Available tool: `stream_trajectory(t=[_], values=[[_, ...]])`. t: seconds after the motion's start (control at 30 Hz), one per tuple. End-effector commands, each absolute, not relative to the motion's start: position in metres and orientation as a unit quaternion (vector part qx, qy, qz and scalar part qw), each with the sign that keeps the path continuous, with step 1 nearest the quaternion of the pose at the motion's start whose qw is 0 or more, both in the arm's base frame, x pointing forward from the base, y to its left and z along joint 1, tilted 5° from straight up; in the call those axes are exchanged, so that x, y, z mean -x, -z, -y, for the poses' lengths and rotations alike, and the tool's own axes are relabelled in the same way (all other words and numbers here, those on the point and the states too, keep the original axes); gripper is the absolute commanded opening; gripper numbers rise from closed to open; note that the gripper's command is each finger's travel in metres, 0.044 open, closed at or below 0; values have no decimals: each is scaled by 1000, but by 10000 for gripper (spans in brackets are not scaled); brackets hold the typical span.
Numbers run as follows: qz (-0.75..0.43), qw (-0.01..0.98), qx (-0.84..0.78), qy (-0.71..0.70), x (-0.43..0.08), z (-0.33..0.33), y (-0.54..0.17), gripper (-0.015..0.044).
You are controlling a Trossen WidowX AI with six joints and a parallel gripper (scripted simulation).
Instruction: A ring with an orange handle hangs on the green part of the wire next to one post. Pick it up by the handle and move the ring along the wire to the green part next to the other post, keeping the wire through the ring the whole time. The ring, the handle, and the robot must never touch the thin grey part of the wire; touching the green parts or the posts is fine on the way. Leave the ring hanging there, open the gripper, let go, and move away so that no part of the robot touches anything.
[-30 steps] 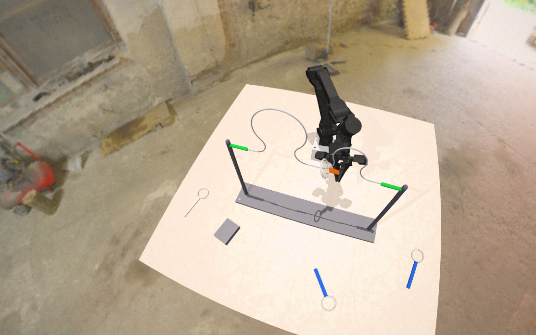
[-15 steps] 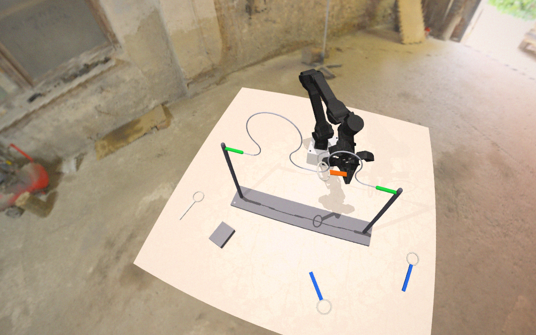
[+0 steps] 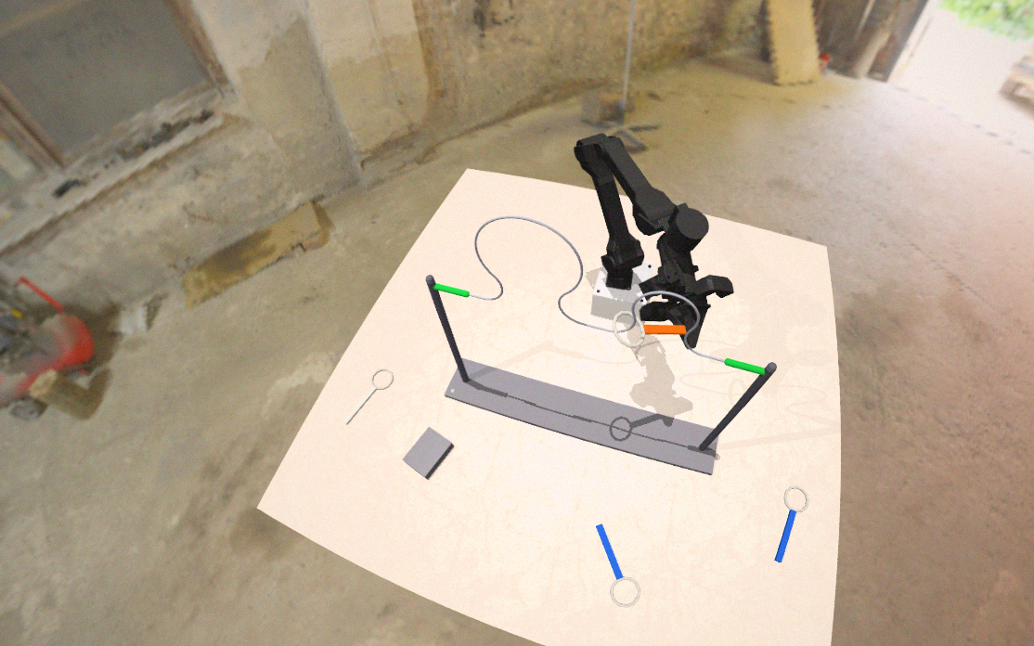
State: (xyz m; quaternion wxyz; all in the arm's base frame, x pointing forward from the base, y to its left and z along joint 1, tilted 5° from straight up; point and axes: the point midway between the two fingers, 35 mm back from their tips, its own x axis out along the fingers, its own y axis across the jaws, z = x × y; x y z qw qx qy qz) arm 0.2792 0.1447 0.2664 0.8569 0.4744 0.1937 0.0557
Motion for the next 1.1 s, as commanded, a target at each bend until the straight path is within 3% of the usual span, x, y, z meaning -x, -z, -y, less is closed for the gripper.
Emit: stream_trajectory(t=[0.0, 1.07], values=[[-188, 839, -506, -71, -280, -151, -281, -150], [-165, 729, -652, -127, -276, -166, -338, -150]])
